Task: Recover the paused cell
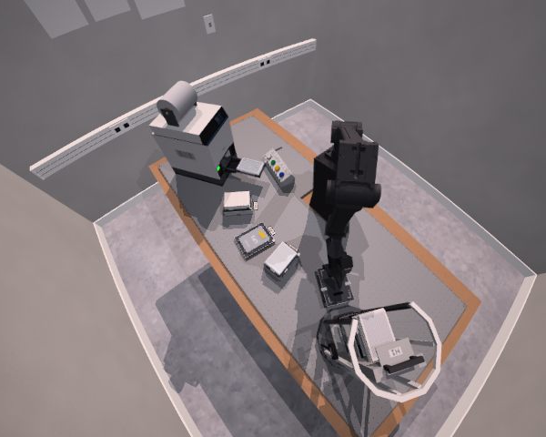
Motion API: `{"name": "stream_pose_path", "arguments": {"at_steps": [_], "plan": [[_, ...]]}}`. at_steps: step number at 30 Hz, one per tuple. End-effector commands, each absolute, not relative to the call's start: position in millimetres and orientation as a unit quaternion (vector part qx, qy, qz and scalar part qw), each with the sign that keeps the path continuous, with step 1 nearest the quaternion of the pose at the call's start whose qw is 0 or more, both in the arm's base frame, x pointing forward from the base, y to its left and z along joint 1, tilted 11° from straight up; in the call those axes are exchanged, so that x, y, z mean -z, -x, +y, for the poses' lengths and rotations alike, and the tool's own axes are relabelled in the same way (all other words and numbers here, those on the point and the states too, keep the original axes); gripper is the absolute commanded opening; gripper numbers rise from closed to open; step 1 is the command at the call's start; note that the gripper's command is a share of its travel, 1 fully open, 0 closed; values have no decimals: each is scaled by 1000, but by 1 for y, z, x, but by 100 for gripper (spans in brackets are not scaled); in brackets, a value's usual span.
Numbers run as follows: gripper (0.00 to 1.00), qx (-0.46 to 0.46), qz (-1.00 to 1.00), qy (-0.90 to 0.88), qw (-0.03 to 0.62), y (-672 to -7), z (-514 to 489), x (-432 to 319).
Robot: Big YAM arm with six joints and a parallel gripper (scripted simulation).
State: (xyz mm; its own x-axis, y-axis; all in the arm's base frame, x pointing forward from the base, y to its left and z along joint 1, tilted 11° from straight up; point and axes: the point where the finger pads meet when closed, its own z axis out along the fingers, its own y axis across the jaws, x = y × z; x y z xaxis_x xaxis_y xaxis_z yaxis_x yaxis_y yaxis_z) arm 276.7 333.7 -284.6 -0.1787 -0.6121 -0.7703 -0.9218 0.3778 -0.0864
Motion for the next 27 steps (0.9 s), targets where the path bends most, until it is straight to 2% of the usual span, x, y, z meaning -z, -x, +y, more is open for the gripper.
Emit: {"name": "stream_pose_path", "arguments": {"at_steps": [1,16,27], "plan": [[0,-202,740,519,377,-273,322,287],[0,-202,740,519,378,-266,304,283],[0,-208,739,519,375,-264,320,251]]}}
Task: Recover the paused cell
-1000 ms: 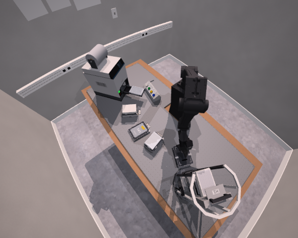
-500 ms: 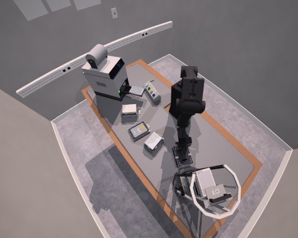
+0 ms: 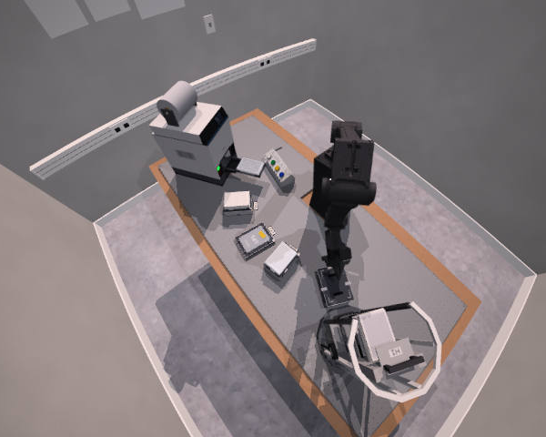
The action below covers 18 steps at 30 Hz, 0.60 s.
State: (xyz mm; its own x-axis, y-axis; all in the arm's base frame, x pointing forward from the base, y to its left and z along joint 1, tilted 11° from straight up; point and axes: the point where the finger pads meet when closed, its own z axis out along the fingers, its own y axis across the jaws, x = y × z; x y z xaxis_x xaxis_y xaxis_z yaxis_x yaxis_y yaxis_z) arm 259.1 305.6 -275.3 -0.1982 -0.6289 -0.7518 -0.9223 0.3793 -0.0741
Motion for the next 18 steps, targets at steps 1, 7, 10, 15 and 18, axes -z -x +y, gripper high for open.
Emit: {"name": "stream_pose_path", "arguments": {"at_steps": [1,7,10,15,18], "plan": [[0,-208,739,519,375,-264,321,249],[0,-209,739,519,376,-264,324,233],[0,-208,737,521,376,-264,325,230],[0,-209,738,519,376,-264,327,217],[0,-209,738,519,377,-264,329,210]]}}
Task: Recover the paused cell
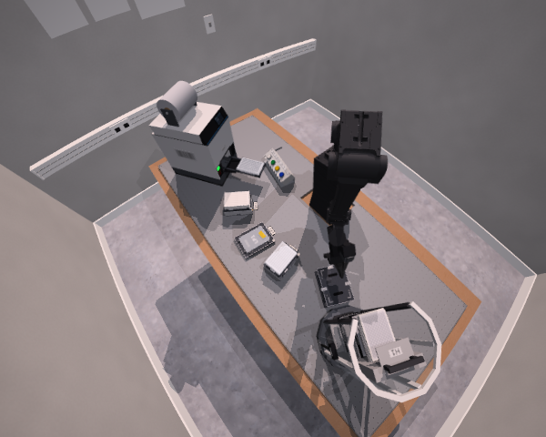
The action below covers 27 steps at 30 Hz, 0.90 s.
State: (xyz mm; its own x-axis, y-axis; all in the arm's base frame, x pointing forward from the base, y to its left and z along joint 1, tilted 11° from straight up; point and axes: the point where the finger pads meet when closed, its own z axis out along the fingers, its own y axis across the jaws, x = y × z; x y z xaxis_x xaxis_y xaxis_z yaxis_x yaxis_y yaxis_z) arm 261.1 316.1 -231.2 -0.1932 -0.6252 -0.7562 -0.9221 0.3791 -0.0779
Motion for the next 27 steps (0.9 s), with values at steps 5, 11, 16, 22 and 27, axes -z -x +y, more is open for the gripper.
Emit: {"name": "stream_pose_path", "arguments": {"at_steps": [5,11,16,22,27], "plan": [[0,-209,738,519,377,-264,331,197],[0,-209,738,519,378,-264,334,186],[0,-209,738,519,378,-263,336,173],[0,-209,738,519,378,-263,339,157],[0,-209,737,520,378,-263,340,150]]}}
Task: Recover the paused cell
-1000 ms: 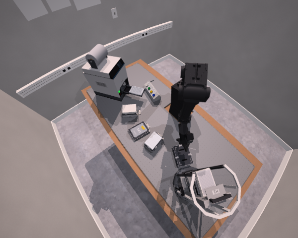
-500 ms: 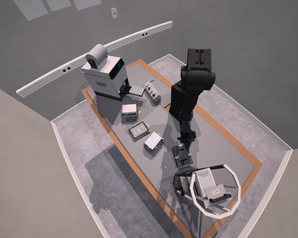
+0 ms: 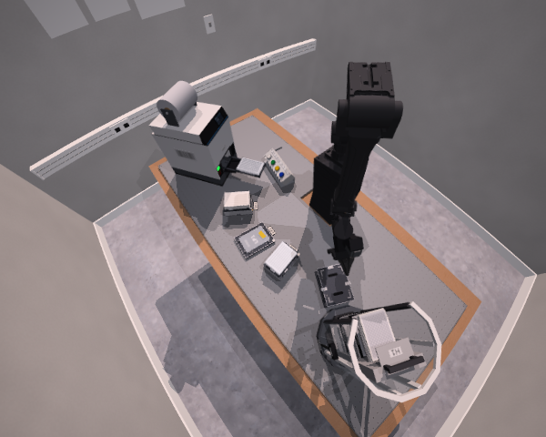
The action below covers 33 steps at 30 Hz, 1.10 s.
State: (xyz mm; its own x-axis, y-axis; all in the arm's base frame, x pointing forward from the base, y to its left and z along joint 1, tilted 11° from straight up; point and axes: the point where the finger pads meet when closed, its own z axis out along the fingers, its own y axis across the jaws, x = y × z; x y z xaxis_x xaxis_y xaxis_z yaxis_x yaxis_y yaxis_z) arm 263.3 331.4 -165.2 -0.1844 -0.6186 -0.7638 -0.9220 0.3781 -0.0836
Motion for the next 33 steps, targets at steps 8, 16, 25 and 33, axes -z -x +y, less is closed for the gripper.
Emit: {"name": "stream_pose_path", "arguments": {"at_steps": [8,16,25,33], "plan": [[0,-209,738,519,378,-262,344,129],[0,-209,735,520,382,-265,350,112],[0,-210,736,519,381,-263,353,89],[0,-210,733,519,386,-266,360,70]]}}
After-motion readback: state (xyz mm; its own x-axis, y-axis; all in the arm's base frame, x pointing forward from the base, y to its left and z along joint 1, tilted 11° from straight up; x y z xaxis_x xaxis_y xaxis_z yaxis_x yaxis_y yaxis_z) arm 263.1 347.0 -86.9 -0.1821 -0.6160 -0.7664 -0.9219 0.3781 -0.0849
